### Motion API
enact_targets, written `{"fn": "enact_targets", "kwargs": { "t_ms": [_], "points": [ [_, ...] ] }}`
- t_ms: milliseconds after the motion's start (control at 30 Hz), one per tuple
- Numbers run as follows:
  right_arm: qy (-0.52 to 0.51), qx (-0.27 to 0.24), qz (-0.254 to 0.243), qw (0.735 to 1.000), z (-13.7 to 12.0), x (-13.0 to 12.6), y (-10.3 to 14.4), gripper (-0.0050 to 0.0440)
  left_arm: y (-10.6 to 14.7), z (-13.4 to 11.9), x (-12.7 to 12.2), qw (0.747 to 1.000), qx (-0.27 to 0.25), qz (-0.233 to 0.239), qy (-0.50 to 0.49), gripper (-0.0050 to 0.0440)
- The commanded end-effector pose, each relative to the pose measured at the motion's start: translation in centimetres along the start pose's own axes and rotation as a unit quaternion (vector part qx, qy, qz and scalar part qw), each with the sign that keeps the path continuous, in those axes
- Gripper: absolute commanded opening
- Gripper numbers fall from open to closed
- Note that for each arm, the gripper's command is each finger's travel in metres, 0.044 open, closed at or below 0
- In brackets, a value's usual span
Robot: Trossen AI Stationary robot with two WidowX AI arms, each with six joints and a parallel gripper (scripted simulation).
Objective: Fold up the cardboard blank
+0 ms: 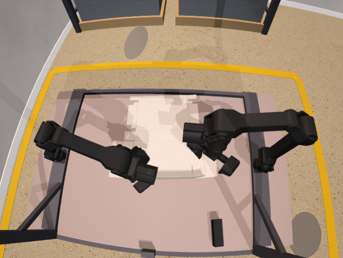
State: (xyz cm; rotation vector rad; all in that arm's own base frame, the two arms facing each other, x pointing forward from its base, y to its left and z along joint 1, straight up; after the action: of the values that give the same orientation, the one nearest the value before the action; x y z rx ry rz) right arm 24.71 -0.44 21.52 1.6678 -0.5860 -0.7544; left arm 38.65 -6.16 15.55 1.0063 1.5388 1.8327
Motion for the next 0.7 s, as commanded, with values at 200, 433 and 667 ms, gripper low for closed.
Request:
{"fn": "enact_targets", "kwargs": {
  "t_ms": [200,433,667],
  "points": [
    [-0.214,-0.022,0.064,0.974,4.4,-4.7,0.9,0.044,-0.4,3.0,3.3,0.974,0.023,-0.064,0.215,0.0098],
    [-0.352,-0.023,0.098,0.931,7.3,-7.0,0.5,0.044,-1.8,4.7,5.1,0.935,0.051,-0.085,0.339,0.0098],
    [-0.417,-0.019,0.113,0.902,8.5,-7.9,0.2,0.044,-2.5,5.4,5.9,0.913,0.064,-0.092,0.392,0.0098]
  ]
}}
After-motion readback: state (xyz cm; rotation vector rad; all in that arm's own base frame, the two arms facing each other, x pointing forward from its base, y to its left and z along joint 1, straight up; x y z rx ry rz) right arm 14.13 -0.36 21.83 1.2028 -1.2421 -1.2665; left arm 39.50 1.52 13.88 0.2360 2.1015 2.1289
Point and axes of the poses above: on each arm, the point midway between the two fingers, 35 mm back from their tips, its own y axis back along the fingers, its own x axis across the jaws, z = x × y, the point moved 9 cm from there along y, back along the fingers, and after that the axes turned 8 degrees about -y, right-handed, at the moved point
